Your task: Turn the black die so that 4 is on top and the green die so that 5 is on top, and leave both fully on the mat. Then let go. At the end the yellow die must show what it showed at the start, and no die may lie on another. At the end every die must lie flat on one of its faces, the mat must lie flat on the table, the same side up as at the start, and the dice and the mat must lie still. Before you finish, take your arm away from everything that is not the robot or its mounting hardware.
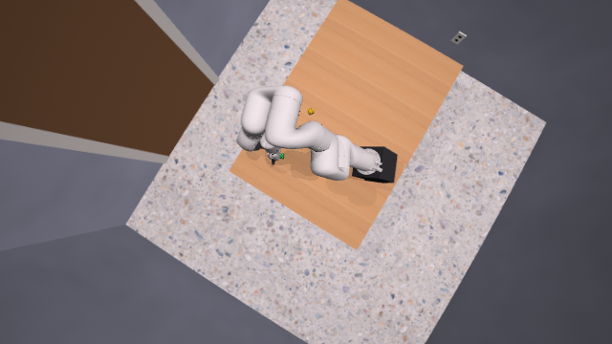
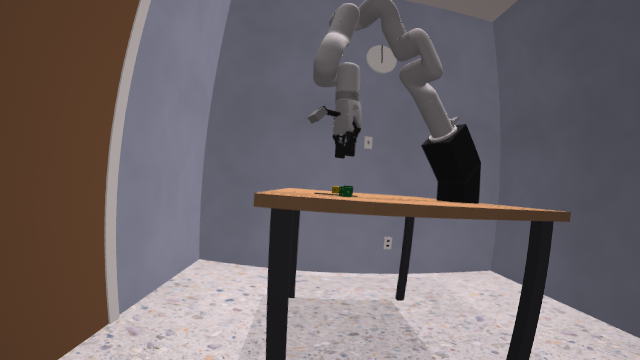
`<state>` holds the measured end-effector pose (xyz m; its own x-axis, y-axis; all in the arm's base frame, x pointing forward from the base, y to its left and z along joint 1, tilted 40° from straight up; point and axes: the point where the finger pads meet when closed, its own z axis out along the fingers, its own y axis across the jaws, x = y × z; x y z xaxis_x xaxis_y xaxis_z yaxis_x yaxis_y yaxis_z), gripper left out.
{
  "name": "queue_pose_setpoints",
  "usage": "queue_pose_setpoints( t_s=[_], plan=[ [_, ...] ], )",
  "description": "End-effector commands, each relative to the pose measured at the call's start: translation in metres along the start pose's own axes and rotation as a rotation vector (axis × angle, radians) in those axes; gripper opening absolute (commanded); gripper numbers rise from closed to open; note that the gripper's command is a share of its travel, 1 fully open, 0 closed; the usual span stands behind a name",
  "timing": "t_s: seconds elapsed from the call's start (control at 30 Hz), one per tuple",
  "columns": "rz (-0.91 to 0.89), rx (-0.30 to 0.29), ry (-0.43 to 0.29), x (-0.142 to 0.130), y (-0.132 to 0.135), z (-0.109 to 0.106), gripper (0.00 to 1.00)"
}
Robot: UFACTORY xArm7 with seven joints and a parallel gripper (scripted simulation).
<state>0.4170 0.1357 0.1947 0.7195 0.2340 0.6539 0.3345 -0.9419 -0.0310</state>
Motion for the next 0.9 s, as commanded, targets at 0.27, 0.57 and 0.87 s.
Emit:
queue_pose_setpoints(
  t_s=[0.27, 0.57, 0.87],
  plan=[
    [0.002, -0.049, -0.017, 0.002, 0.000, -0.001, 1.00],
    [0.276, -0.037, -0.024, -0.007, -0.006, 0.002, 1.00],
    [0.605, -0.028, -0.030, -0.016, -0.012, 0.006, 1.00]
  ],
)
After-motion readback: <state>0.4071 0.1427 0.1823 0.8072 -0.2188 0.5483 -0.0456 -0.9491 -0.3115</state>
